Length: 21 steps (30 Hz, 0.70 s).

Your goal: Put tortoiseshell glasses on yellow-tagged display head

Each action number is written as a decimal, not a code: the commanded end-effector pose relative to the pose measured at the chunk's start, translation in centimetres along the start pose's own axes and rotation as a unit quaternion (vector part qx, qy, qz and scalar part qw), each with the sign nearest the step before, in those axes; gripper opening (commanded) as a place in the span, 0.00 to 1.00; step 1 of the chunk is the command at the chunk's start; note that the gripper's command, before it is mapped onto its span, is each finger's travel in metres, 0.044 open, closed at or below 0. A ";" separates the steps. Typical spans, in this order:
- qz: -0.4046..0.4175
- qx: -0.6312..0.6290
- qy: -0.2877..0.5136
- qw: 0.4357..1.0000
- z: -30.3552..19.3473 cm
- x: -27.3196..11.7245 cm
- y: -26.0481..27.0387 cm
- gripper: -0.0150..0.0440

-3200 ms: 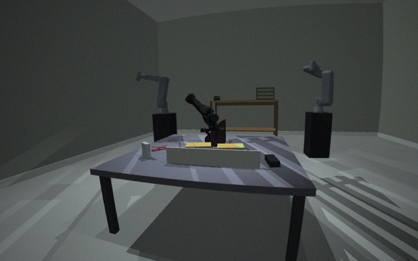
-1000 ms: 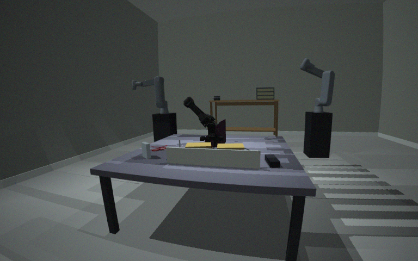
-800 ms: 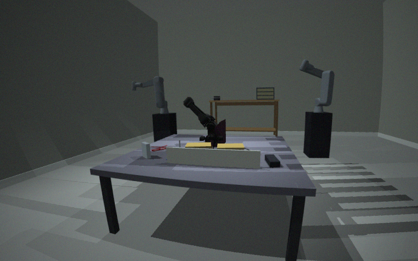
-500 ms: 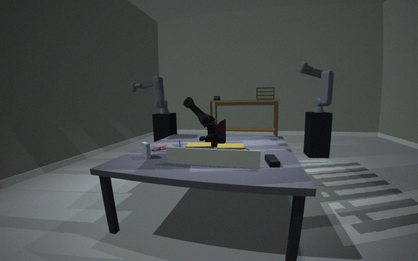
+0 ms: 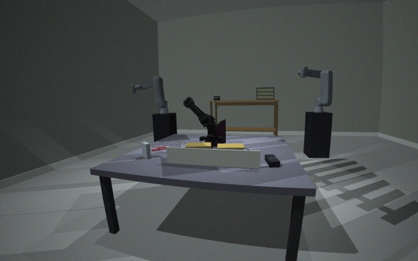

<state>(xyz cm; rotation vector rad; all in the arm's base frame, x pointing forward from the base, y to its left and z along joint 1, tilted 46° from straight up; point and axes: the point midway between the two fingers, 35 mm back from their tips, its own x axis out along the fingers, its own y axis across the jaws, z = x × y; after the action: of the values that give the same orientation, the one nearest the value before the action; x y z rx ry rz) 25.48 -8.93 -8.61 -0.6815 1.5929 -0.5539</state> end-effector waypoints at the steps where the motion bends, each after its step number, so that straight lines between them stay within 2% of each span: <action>1: 0.000 0.001 0.000 1.000 0.0 -0.1 0.0 0.25; 5: 0.002 0.000 -0.001 1.000 0.2 -1.3 0.1 0.25; 21: 0.000 0.000 0.001 1.000 -0.1 -10.2 0.3 0.25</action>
<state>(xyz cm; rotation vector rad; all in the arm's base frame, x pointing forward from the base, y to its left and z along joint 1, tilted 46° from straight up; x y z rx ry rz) 26.05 -2.63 -2.73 -0.6881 1.5976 -0.5531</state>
